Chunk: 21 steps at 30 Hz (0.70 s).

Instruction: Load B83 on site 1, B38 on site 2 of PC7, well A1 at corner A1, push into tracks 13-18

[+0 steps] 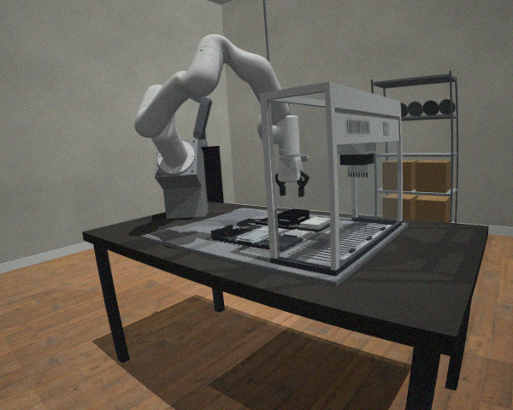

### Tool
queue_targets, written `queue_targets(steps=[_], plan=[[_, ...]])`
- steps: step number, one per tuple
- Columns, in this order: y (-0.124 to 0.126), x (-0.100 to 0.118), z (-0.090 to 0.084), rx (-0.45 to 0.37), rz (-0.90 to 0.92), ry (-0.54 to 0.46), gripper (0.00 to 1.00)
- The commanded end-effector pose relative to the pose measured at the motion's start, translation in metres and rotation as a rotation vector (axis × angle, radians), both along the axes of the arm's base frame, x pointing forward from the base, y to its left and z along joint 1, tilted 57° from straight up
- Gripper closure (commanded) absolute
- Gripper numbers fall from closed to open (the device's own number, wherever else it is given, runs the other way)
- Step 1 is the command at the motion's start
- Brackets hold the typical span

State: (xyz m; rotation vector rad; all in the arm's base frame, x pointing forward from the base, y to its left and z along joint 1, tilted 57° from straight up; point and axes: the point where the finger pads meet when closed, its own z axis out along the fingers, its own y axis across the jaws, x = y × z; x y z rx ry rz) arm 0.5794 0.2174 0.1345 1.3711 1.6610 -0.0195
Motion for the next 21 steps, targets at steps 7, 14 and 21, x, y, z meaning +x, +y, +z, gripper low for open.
queue_targets(steps=[7,14,21], plan=[[-0.009,0.011,-0.009,0.001,0.001,-0.001,0.0],[-0.013,0.016,-0.014,0.001,0.001,-0.001,0.0],[-0.02,0.024,-0.02,0.001,0.001,-0.001,0.0]])
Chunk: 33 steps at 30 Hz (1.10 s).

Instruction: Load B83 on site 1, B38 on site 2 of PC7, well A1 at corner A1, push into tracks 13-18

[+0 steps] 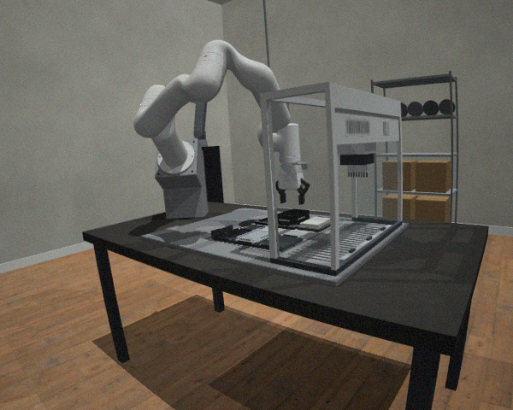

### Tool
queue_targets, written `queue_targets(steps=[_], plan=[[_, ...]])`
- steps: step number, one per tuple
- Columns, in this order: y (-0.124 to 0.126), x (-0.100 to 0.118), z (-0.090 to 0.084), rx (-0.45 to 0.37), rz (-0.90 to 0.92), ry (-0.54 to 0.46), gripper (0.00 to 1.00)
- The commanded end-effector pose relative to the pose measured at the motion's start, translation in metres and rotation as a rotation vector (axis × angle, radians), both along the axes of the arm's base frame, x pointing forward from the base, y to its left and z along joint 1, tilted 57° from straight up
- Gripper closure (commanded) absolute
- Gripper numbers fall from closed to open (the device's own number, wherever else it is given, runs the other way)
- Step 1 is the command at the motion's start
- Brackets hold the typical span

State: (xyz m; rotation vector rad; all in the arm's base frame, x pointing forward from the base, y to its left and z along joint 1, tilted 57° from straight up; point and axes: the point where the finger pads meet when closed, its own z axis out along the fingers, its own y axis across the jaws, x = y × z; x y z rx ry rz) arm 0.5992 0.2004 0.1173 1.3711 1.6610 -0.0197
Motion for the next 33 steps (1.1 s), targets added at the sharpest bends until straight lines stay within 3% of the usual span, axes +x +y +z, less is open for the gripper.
queue_targets(steps=[1,33], plan=[[-0.0026,0.0041,-0.003,0.001,0.001,-0.001,0.0],[-0.0083,0.0108,-0.0088,0.001,0.001,-0.001,0.0]])
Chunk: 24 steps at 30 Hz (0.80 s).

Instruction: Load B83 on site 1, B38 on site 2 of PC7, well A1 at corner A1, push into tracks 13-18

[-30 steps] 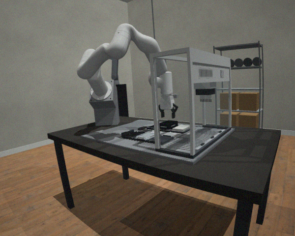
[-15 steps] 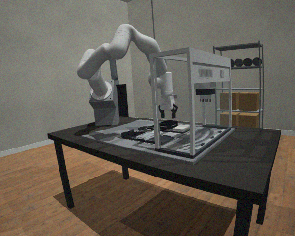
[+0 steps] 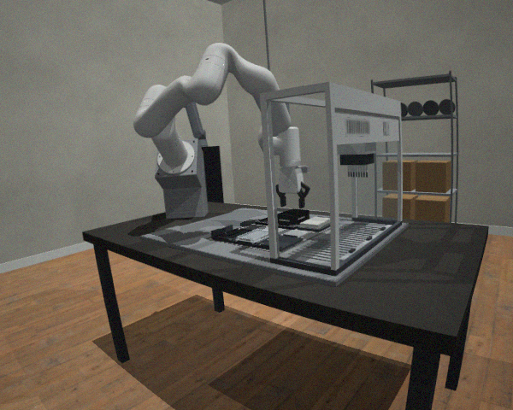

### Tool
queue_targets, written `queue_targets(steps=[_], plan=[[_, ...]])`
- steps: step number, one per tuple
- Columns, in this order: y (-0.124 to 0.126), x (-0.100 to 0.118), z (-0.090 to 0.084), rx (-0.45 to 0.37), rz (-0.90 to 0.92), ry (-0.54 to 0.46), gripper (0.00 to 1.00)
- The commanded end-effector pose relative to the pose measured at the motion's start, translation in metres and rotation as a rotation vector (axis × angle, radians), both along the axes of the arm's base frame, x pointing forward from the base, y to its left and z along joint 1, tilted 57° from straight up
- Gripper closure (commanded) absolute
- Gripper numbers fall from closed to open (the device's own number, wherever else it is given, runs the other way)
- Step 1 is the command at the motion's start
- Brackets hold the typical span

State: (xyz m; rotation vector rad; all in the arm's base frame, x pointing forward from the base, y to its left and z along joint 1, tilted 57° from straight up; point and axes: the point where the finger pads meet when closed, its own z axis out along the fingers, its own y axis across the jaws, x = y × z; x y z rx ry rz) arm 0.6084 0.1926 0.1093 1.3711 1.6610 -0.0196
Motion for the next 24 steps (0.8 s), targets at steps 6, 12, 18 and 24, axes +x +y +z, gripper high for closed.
queue_targets(steps=[6,12,18,24], plan=[[-0.0027,0.0042,-0.0031,0.001,0.001,-0.001,0.0],[-0.0042,0.0059,-0.0045,0.001,0.001,-0.001,0.0],[-0.0063,0.0084,-0.0067,0.001,0.001,-0.001,0.0],[-0.0085,0.0109,-0.0089,0.001,0.001,-0.001,0.0]])
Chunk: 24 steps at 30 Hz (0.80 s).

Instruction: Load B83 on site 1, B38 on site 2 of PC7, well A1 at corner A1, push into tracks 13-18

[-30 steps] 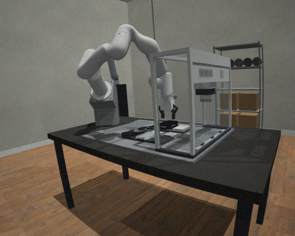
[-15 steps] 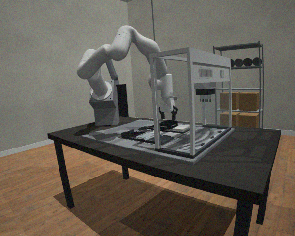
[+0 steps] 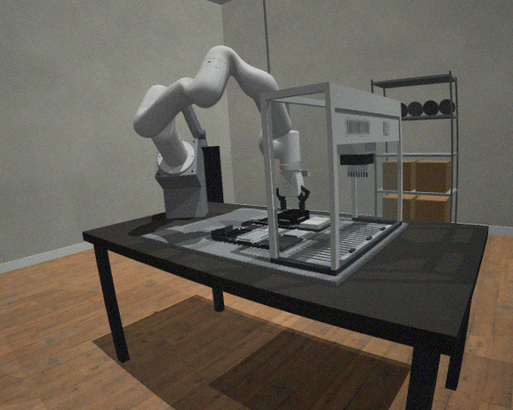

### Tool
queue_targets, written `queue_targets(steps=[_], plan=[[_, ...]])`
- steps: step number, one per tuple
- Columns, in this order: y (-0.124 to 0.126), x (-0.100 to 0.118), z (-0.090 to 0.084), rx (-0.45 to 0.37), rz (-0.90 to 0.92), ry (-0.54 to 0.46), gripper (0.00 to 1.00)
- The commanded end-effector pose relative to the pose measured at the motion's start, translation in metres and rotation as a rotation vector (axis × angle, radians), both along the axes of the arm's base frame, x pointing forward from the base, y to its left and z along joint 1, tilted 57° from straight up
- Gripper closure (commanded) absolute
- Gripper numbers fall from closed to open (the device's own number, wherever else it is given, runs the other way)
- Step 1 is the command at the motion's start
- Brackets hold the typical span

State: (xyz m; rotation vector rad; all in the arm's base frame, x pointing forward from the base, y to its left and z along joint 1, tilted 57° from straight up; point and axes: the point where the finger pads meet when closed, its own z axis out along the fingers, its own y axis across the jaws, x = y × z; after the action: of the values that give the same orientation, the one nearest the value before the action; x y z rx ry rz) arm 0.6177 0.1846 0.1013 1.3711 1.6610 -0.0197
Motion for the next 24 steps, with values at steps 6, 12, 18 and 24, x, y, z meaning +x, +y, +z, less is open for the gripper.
queue_targets(steps=[6,12,18,24], plan=[[-0.002,0.0034,-0.0024,0.001,0.001,-0.001,0.0],[-0.0042,0.0059,-0.0046,0.001,0.001,-0.001,0.0],[-0.006,0.008,-0.0064,0.001,0.001,-0.001,0.0],[-0.0078,0.0102,-0.0083,0.001,0.001,-0.001,0.0]])
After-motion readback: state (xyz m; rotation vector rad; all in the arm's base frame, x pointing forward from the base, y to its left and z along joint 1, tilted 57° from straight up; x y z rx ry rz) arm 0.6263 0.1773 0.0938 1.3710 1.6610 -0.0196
